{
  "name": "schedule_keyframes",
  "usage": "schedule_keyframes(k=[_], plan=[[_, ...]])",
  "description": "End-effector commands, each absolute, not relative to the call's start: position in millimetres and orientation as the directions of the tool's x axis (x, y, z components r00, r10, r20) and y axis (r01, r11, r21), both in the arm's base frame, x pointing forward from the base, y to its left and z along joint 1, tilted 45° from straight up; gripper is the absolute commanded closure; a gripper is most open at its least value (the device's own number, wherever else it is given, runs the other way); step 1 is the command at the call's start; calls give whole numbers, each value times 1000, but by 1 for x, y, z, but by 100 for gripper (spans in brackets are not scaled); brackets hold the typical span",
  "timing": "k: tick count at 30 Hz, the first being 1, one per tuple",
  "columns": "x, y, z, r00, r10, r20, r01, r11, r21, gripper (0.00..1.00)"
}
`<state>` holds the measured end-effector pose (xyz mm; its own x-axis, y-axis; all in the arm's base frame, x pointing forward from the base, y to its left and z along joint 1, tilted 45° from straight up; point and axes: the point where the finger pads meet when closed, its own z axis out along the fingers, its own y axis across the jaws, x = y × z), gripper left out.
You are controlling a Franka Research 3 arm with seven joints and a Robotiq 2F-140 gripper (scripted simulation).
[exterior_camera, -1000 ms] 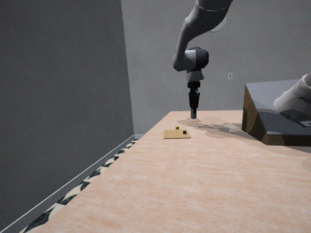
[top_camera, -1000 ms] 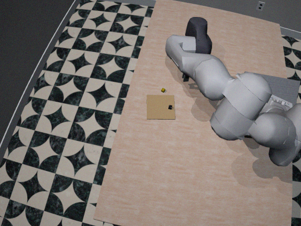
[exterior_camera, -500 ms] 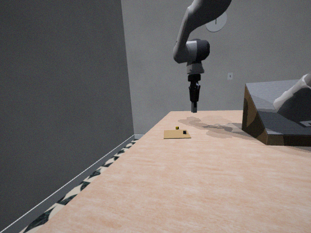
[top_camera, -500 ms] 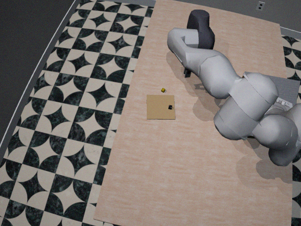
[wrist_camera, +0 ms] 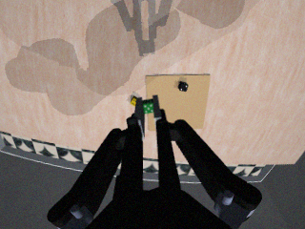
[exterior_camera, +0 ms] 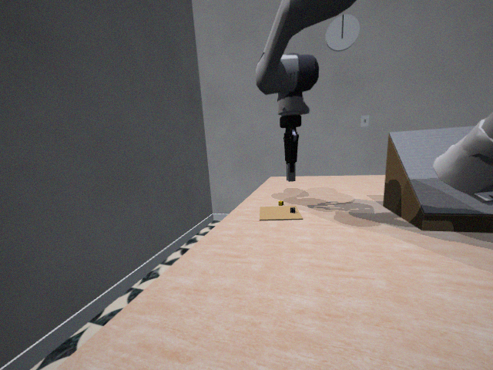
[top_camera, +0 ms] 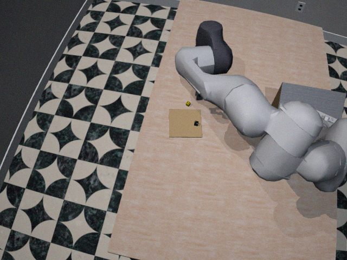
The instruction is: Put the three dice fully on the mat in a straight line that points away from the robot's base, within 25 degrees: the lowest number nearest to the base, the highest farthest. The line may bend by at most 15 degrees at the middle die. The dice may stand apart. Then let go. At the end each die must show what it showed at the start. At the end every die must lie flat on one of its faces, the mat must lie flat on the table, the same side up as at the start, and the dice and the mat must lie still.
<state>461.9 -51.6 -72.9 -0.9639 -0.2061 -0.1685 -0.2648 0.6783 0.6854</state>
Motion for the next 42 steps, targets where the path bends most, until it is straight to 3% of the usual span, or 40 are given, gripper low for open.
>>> schedule_keyframes(k=[1, 14, 42], plan=[[467, -47, -66, -994, -96, -48, -102, 701, 706, 93], [504, 0, -23, -999, -4, 47, 31, 703, 710, 93], [502, 26, -49, -999, -4, 47, 31, 703, 710, 93]])
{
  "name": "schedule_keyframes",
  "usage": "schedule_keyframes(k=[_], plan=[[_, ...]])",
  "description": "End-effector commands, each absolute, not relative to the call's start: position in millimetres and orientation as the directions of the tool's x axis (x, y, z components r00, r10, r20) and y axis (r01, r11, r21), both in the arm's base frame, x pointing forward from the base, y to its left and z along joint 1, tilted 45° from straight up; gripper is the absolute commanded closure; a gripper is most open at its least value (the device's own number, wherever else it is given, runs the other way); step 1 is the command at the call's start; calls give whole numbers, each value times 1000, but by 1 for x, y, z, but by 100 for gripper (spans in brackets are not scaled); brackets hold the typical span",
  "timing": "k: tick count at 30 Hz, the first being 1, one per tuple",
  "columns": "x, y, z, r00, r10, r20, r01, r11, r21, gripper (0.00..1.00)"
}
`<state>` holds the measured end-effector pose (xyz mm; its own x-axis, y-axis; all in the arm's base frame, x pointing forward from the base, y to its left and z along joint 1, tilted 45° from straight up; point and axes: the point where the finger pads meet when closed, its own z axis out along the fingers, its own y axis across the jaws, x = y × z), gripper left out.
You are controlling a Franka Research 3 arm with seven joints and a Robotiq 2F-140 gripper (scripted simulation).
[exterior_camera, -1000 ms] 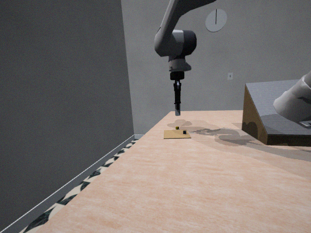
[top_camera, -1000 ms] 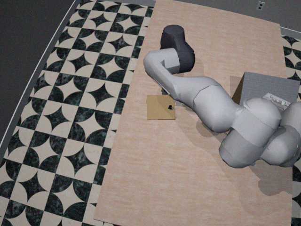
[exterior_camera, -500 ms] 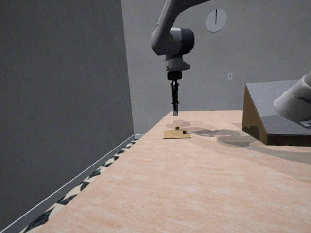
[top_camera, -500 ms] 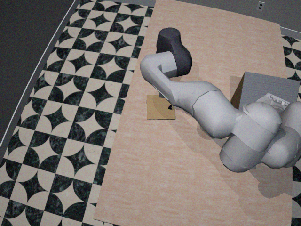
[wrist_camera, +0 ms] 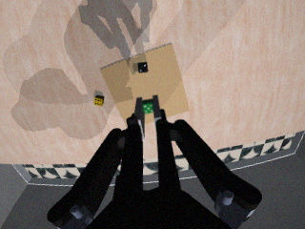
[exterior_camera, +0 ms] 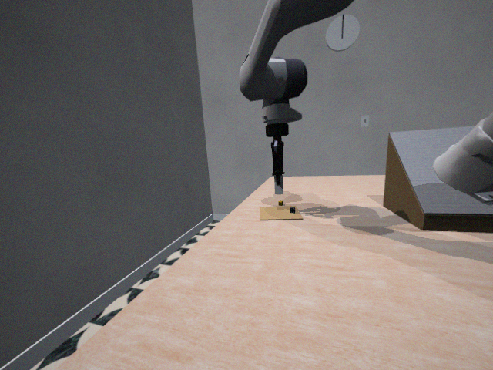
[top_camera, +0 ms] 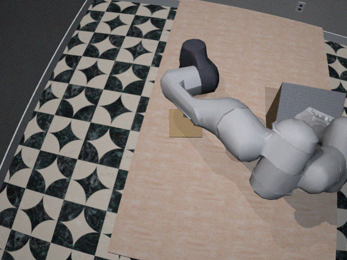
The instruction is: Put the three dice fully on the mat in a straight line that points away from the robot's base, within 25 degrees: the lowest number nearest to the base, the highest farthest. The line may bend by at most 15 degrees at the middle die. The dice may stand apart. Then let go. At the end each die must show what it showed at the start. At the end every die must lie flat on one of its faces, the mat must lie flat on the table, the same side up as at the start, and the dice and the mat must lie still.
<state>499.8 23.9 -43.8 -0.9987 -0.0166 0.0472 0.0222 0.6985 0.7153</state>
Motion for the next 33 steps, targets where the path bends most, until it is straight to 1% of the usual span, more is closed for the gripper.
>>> schedule_keyframes(k=[1, 14, 33], plan=[[502, 29, -52, -999, -4, 47, 31, 703, 710, 93], [501, 65, -87, -999, -4, 47, 31, 703, 710, 93], [500, 68, -90, -999, -4, 47, 31, 703, 710, 93]])
